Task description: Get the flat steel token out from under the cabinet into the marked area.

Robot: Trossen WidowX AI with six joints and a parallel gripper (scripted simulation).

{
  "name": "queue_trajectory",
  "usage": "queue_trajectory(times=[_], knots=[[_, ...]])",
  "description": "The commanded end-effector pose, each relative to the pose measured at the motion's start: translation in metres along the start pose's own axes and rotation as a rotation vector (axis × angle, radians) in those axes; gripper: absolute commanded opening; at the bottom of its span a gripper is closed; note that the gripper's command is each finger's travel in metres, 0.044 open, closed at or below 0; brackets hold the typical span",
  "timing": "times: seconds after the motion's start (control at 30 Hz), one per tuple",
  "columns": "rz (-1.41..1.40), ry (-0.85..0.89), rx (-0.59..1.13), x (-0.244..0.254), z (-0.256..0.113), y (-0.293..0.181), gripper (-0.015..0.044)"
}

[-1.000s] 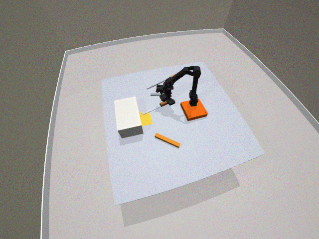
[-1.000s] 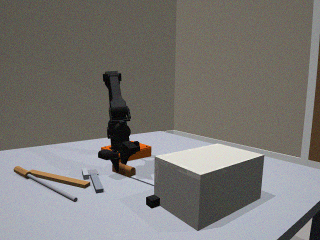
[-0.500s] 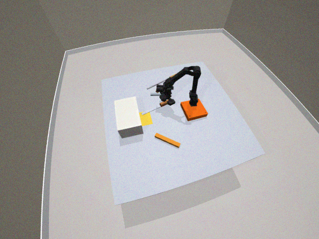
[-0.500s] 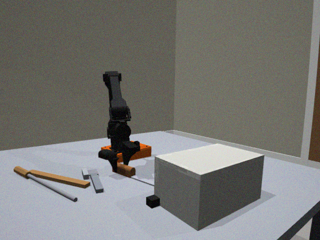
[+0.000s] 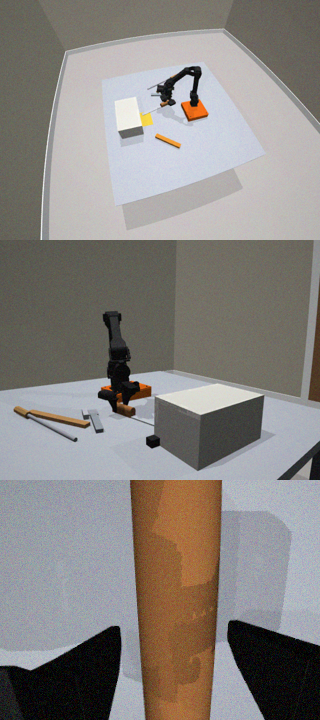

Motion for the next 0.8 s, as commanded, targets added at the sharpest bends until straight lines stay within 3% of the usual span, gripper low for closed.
queue_trajectory(times=[0.0,0.07,0.33,0.43,0.77], knots=[[0.000,0.000,0.000,0.0000,-0.0001,0.0002,0.0191],[0.000,0.000,0.000,0.0000,-0.0001,0.0002,0.0139],[0.000,0.000,0.000,0.0000,-0.0001,0.0002,0.0085],[0.000,0.000,0.000,0.0000,-0.0001,0.0002,0.0006],[0.002,0.001,0.002,-0.0017,-0.0002,0.0069,0.0000]])
Point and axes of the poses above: the point midway between the two fingers, 35 mm back from their tips, its own z axis out along the fingers, its own x axis across the jaws, y = z × x, the point moved 8 cm from there along -z, back along the fingers, and after that the axes turned 12 degrees about -z, right-handed, at the moved point
